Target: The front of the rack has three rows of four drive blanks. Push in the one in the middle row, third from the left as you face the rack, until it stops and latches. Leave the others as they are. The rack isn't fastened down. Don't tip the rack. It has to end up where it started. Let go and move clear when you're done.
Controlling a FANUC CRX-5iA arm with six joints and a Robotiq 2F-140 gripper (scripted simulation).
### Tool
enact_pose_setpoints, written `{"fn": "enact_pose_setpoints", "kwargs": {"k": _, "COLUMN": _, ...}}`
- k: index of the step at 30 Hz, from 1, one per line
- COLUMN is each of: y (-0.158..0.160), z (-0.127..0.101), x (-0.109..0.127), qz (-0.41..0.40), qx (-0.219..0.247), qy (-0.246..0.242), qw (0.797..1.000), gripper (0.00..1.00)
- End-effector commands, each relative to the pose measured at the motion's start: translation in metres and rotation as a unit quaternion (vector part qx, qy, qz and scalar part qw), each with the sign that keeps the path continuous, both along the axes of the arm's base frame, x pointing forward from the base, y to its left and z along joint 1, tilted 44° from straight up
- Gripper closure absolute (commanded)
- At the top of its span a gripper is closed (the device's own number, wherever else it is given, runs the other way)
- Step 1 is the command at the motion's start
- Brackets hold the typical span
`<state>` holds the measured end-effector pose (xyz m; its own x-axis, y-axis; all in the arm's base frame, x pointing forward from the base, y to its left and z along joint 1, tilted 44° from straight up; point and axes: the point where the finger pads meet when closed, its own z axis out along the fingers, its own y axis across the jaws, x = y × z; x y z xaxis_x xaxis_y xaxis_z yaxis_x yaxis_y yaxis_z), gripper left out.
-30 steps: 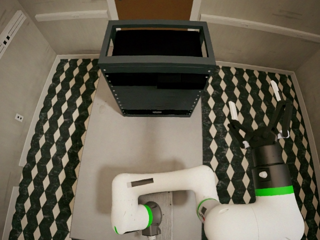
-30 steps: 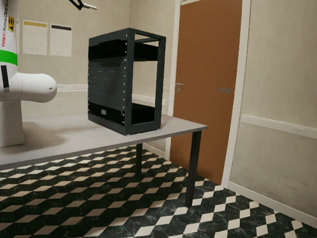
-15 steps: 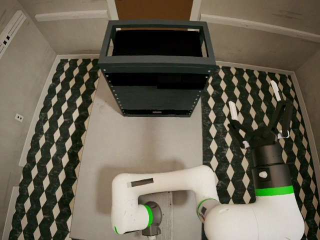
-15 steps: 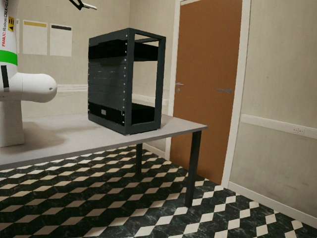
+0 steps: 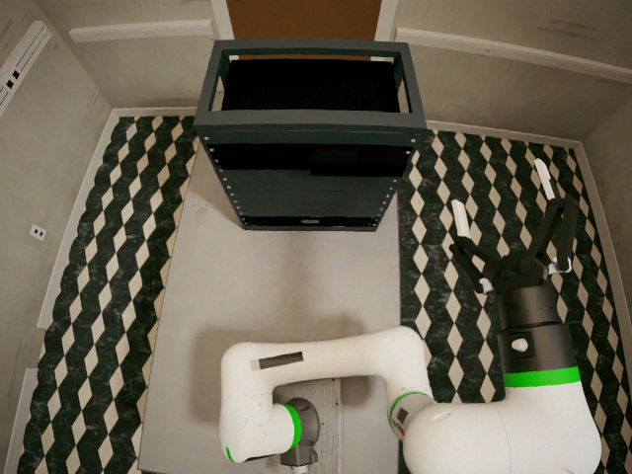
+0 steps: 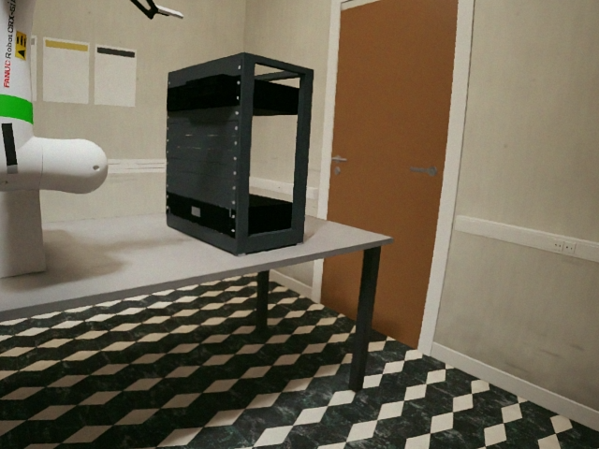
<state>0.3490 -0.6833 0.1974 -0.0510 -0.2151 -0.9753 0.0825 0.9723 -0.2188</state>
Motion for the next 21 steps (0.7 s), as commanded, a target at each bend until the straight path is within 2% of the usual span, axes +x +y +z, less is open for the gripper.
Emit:
{"fn": "enact_pose_setpoints", "kwargs": {"k": 1, "y": 0.062, "z": -0.005, "x": -0.003, "qz": -0.009, "qx": -0.072, "qy": 0.001, "qw": 0.997, "gripper": 0.0}}
{"fn": "enact_pose_setpoints", "kwargs": {"k": 5, "y": 0.062, "z": -0.005, "x": -0.003, "qz": -0.009, "qx": -0.072, "qy": 0.001, "qw": 0.997, "gripper": 0.0}}
{"fn": "enact_pose_setpoints", "kwargs": {"k": 6, "y": 0.0, "z": 0.001, "x": 0.0, "qz": 0.0, "qx": -0.001, "qy": 0.0, "qw": 1.0, "gripper": 0.0}}
{"fn": "enact_pose_setpoints", "kwargs": {"k": 21, "y": 0.0, "z": 0.006, "x": -0.004, "qz": -0.001, "qx": -0.003, "qy": -0.002, "qw": 1.0, "gripper": 0.0}}
